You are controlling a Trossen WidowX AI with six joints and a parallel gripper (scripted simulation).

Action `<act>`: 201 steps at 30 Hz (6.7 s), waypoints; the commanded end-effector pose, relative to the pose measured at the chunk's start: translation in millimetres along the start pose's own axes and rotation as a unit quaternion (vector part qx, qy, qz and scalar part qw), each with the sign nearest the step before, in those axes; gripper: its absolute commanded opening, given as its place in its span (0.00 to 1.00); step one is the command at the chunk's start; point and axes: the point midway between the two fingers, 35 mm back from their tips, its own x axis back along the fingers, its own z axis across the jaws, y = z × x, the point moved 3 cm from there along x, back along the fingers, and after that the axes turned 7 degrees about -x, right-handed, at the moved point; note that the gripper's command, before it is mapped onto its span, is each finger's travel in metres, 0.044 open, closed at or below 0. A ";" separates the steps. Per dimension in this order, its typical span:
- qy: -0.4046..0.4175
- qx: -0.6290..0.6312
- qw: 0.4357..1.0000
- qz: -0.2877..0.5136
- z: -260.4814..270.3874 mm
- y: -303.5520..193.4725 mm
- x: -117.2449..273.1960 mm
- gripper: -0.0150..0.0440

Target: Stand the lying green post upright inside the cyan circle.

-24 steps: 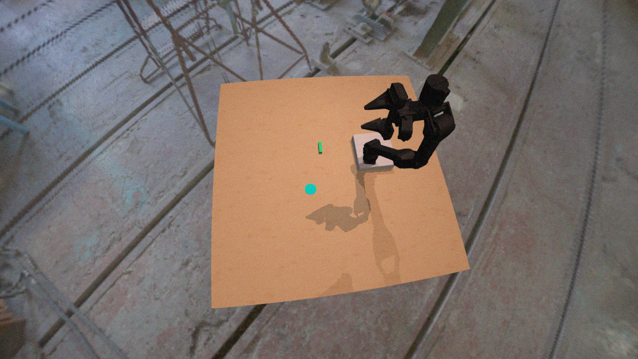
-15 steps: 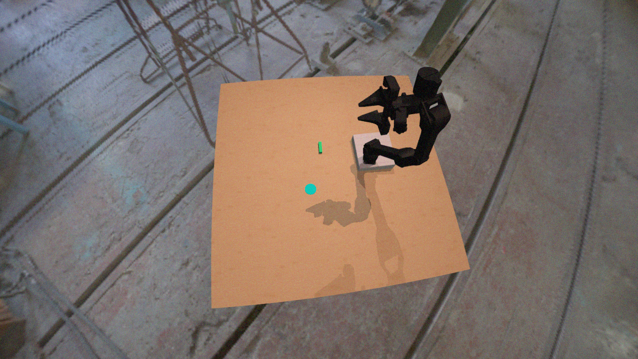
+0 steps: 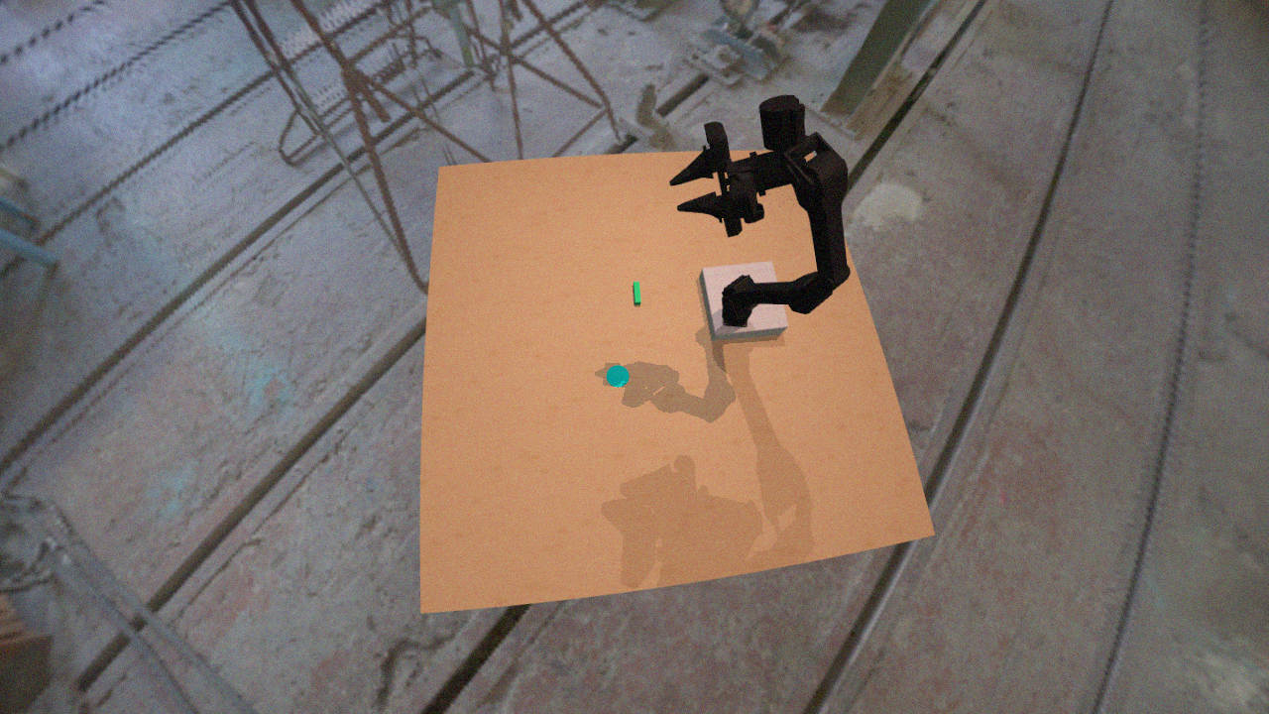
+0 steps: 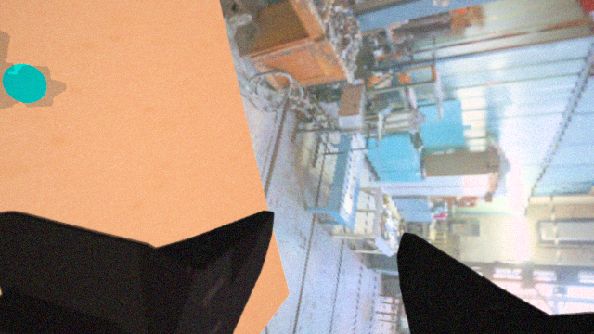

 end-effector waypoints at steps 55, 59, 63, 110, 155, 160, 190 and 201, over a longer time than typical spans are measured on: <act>0.534 0.117 0.821 0.168 230.4 -177.1 -194.2 0.65; 0.533 0.117 0.821 0.168 253.4 -190.4 -210.3 0.65; 0.533 0.116 0.821 0.168 293.3 -209.8 -229.0 0.65; 0.533 0.117 0.821 0.168 256.0 -191.7 -211.8 0.29; 0.519 0.072 0.829 0.196 235.7 -106.3 -233.2 0.29; 0.516 0.065 0.830 0.200 238.1 -93.1 -238.1 0.29; 0.505 0.007 0.833 0.228 258.3 -12.8 -255.8 0.29; 0.501 -0.016 0.832 0.239 268.8 17.5 -257.1 0.29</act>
